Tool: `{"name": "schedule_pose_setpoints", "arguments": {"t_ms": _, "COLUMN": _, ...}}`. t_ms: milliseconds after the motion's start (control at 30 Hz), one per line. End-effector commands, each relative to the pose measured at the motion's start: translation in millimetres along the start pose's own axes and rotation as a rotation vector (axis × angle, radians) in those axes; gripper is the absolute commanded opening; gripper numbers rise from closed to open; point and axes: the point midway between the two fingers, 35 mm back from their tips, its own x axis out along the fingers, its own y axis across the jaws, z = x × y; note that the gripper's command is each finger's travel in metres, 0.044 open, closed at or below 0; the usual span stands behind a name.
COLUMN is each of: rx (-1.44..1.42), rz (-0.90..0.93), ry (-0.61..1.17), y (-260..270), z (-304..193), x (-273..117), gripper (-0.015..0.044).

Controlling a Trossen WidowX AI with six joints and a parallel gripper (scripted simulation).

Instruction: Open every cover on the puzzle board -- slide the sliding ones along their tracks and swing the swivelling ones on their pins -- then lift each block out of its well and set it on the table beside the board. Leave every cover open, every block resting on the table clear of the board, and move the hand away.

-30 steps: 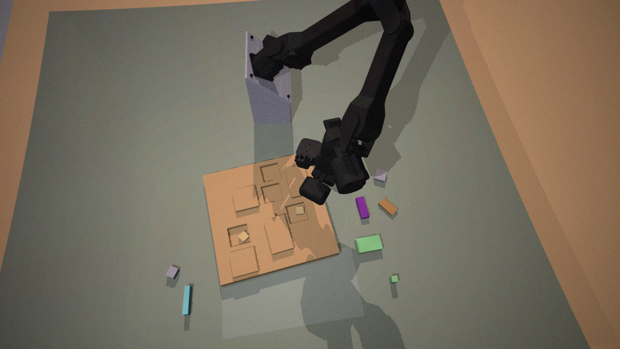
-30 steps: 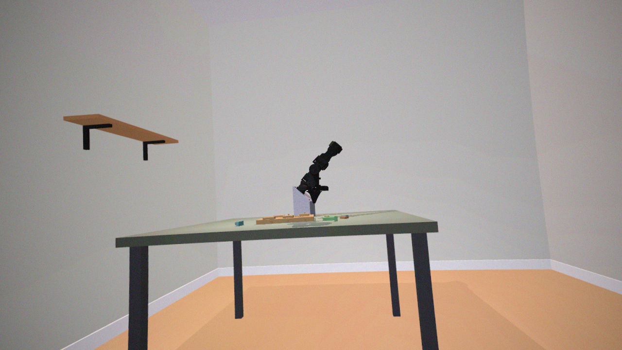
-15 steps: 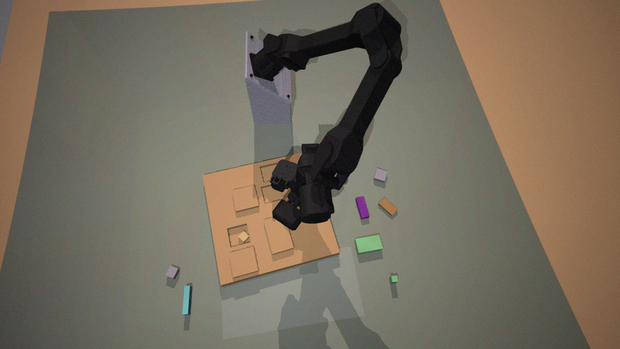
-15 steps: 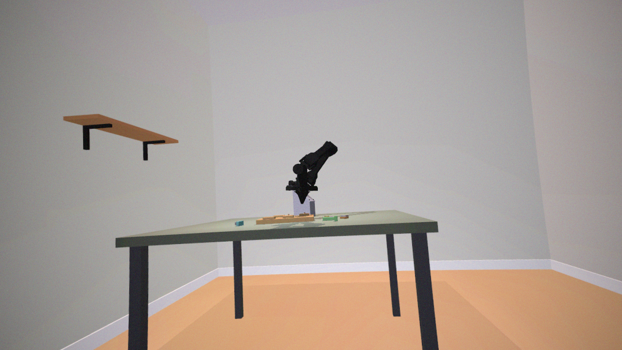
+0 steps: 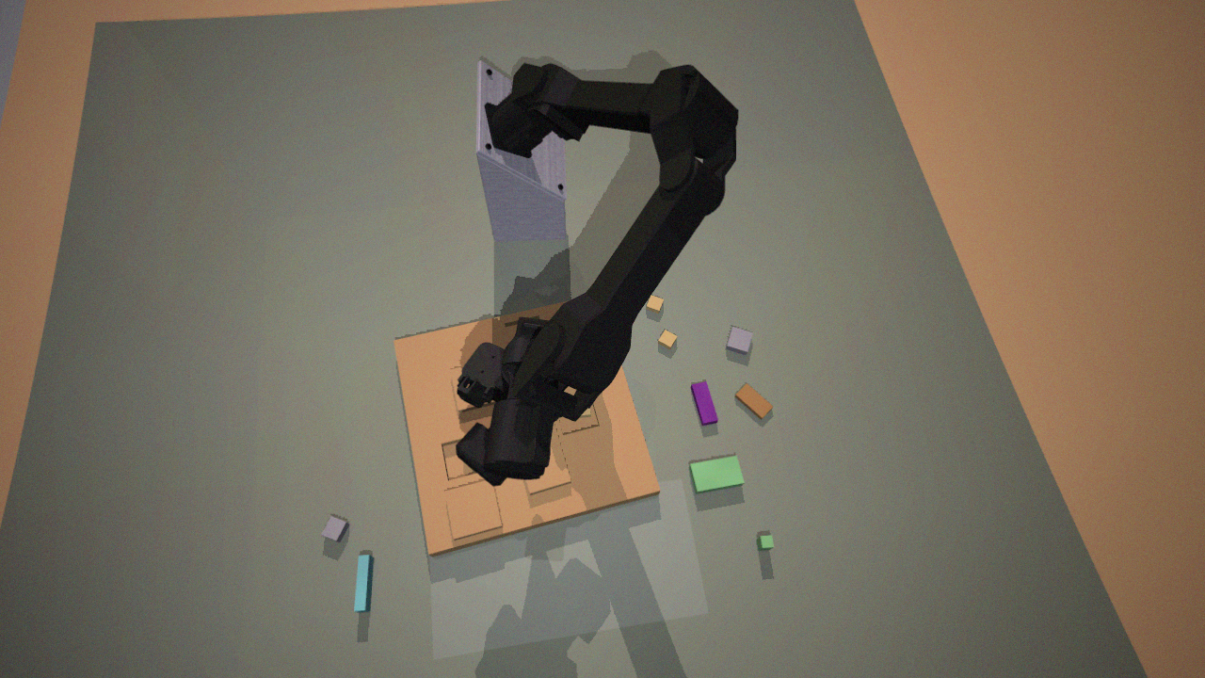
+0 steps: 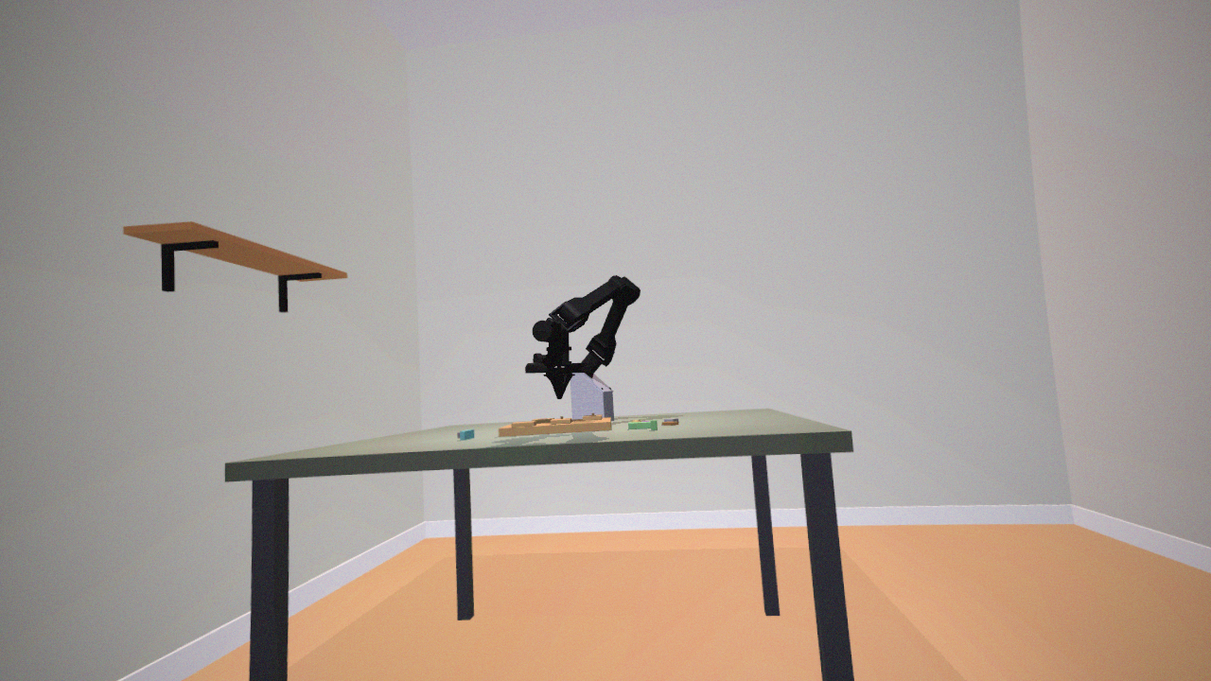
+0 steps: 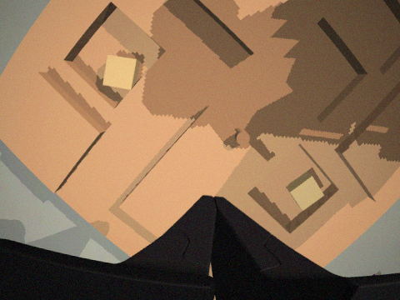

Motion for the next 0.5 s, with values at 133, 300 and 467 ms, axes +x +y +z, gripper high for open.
{"name": "schedule_pose_setpoints", "arguments": {"t_ms": 133, "rx": -0.350, "rz": -0.005, "ry": 0.012, "y": 19, "z": 11, "x": 2, "gripper": 0.0000}}
{"name": "schedule_pose_setpoints", "arguments": {"t_ms": 300, "rx": -0.832, "rz": -0.003, "ry": 0.016, "y": 25, "z": 15, "x": 2, "gripper": 0.0000}}
{"name": "schedule_pose_setpoints", "arguments": {"t_ms": 467, "rx": -1.314, "rz": 0.002, "ry": 0.020, "y": 31, "z": 19, "x": 3, "gripper": 0.0000}}
